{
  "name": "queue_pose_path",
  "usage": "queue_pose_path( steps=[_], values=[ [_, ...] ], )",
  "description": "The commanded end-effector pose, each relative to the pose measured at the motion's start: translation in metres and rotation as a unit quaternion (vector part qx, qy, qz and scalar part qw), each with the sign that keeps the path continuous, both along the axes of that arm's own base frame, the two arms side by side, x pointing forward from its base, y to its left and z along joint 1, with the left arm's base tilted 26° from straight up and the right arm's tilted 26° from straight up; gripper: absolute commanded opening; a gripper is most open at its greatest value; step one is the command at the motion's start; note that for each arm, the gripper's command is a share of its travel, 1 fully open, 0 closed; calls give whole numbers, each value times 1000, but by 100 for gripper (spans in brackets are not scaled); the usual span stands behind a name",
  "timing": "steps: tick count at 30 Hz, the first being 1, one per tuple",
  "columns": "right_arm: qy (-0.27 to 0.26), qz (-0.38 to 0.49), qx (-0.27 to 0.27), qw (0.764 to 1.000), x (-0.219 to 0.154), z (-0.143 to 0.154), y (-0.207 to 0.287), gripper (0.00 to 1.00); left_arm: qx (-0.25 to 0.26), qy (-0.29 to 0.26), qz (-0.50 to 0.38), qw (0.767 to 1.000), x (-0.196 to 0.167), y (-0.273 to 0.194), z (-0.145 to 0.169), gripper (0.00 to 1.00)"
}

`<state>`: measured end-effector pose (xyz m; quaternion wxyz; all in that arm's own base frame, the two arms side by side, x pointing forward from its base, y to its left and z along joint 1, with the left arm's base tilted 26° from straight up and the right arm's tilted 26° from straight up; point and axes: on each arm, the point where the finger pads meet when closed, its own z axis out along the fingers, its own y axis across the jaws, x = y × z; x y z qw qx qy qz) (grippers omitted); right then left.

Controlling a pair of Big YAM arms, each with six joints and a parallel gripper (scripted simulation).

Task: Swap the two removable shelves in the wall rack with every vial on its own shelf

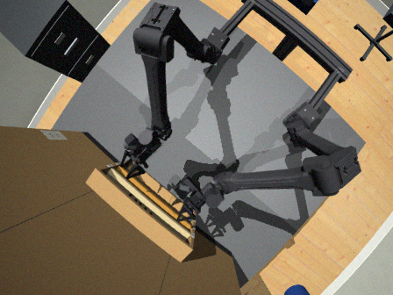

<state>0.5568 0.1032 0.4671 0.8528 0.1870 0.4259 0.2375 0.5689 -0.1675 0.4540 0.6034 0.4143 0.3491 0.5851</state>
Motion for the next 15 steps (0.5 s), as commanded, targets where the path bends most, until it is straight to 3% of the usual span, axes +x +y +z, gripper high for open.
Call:
queue_pose_path(
  steps=[1,4,7,15],
  values=[
    [-7,79,121,989,-10,11,-2,84,-11,-29,9,999,3,-7,21,84],
    [-12,99,158,982,-9,15,-3,84,-12,-26,16,999,3,-4,17,84],
    [-16,133,222,966,-7,18,-3,84,-20,-27,29,999,4,-3,17,84],
    [-8,209,330,921,-3,13,2,84,-34,-29,56,997,6,3,17,84]
  ],
)
